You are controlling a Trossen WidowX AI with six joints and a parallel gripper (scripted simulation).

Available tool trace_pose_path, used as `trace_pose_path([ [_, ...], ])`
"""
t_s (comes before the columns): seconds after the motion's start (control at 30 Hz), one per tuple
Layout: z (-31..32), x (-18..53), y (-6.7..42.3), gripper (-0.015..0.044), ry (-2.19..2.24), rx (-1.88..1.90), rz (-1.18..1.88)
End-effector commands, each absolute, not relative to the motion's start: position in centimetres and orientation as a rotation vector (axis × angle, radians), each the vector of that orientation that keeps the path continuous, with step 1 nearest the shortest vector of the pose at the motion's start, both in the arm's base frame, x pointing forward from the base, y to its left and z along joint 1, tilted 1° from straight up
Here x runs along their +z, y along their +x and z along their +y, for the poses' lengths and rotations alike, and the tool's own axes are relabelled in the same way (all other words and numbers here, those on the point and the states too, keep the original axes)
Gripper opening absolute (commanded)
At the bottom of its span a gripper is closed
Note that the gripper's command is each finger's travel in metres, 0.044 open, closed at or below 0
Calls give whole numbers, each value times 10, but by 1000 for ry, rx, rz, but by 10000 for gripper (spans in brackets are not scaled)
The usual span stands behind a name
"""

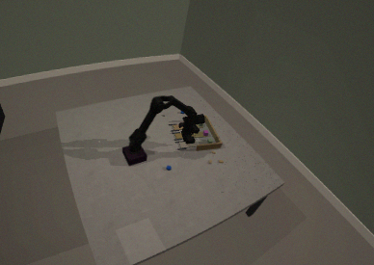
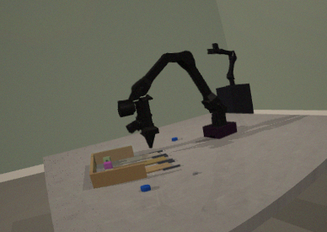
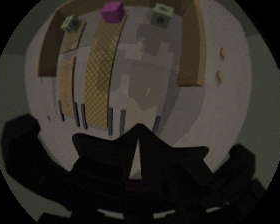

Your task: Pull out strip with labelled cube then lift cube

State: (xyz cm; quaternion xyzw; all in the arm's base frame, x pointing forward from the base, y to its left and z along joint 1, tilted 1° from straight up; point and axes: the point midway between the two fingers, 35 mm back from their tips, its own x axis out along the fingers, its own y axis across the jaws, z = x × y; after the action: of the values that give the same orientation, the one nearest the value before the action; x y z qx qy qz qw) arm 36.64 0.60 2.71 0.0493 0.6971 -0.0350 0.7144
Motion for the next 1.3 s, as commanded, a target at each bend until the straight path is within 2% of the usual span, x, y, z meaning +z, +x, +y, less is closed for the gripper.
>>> trace_pose_path([
  [0.0,6,20,366,0,110,-85,1547],
  [1.27,6,-5,366,0,110,-85,1547],
])
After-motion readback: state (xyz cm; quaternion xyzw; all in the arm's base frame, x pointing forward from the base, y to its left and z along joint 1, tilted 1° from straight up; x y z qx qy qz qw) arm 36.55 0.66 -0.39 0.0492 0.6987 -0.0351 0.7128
